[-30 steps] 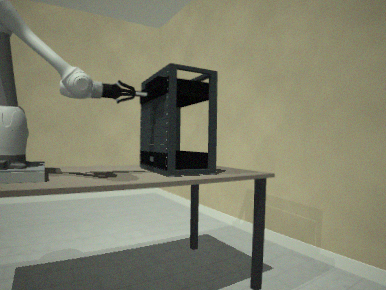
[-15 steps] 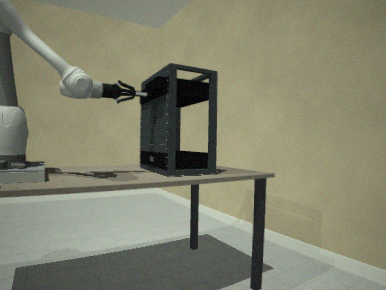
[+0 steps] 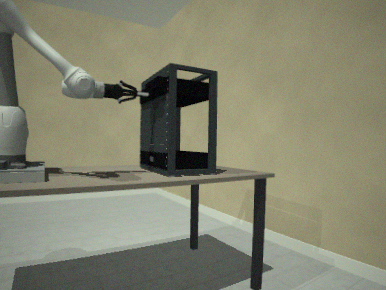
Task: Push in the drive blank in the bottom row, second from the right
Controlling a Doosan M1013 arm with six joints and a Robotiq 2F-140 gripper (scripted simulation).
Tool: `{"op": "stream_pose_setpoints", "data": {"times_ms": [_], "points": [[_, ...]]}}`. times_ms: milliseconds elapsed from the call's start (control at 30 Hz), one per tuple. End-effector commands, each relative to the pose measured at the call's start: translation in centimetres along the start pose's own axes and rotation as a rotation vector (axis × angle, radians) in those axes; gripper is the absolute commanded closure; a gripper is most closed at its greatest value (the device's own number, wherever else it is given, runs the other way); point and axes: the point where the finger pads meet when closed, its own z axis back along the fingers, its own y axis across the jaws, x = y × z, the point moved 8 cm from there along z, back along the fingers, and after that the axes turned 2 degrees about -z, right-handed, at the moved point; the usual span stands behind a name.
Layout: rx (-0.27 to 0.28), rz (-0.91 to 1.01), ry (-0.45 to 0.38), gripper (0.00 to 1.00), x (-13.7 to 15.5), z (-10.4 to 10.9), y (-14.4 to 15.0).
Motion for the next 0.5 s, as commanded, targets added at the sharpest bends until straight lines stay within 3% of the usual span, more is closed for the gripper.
{"op": "stream_pose_setpoints", "data": {"times_ms": [0, 467], "points": [[0.000, 0.000, 0.000, 1.00, 0.00, -0.01, 0.00], [0.000, 0.000, 0.000, 1.00, 0.00, -1.01, 0.00]]}}
